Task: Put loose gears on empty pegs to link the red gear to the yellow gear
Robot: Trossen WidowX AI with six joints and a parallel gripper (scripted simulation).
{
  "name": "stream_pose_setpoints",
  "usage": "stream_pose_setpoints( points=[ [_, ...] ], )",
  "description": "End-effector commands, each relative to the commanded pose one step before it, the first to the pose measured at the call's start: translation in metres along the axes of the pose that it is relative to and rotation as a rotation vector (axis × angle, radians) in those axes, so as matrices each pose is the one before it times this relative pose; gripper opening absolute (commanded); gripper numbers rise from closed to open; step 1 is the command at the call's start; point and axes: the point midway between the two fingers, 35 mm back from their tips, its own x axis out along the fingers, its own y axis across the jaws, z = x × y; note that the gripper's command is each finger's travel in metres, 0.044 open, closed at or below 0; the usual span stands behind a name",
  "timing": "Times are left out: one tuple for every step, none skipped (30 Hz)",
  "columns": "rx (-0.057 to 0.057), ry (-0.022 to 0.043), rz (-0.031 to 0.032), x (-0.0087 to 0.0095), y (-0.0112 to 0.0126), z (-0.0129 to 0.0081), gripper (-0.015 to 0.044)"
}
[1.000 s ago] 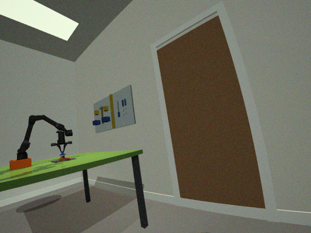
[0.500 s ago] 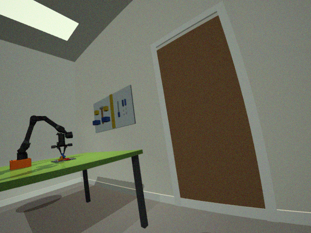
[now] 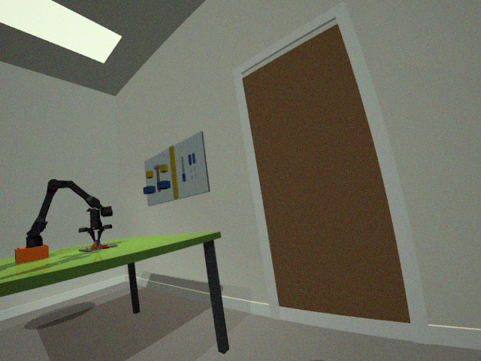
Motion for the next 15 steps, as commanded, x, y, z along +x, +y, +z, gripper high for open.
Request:
stream_pose_setpoints(
  points=[
    [0.0375, 0.00245, -0.00106, 0.00138, -0.00017, -0.00090, 0.0000],
    [-0.0041, 0.00000, -0.00001, 0.00028, -0.00018, 0.00003, 0.0000],
    [-0.0076, -0.00001, -0.00001, 0.00035, -0.00018, 0.00008, 0.0000],
    [-0.0067, -0.00001, -0.00001, 0.00026, -0.00009, 0.00008, 0.0000],
    [-0.0094, -0.00001, 0.00000, 0.00031, -0.00008, 0.00011, 0.0000],
    [-0.0135, -0.00001, 0.00000, 0.00037, -0.00007, 0.00016, 0.0000],
    [-0.0177, -0.00002, 0.00000, 0.00040, -0.00004, 0.00020, 0.0000],
    [-0.0201, -0.00002, 0.00001, 0.00037, 0.00001, 0.00020, 0.0000],
    [-0.0161, -0.00001, 0.00001, 0.00026, 0.00004, 0.00014, 0.0000],
    [-0.0167, -0.00001, 0.00001, 0.00025, 0.00007, 0.00012, 0.0000],
    [-0.0194, -0.00001, 0.00002, 0.00027, 0.00010, 0.00011, 0.0000],
    [-0.0225, -0.00001, 0.00002, 0.00031, 0.00014, 0.00010, 0.0000],
    [-0.0249, 0.00000, 0.00002, 0.00032, 0.00017, 0.00007, 0.0000],
    [-0.0253, 0.00000, 0.00003, 0.00031, 0.00018, 0.00003, 0.0000],
    [-0.0247, 0.00000, 0.00003, 0.00029, 0.00017, -0.00002, 0.0000]
  ],
)
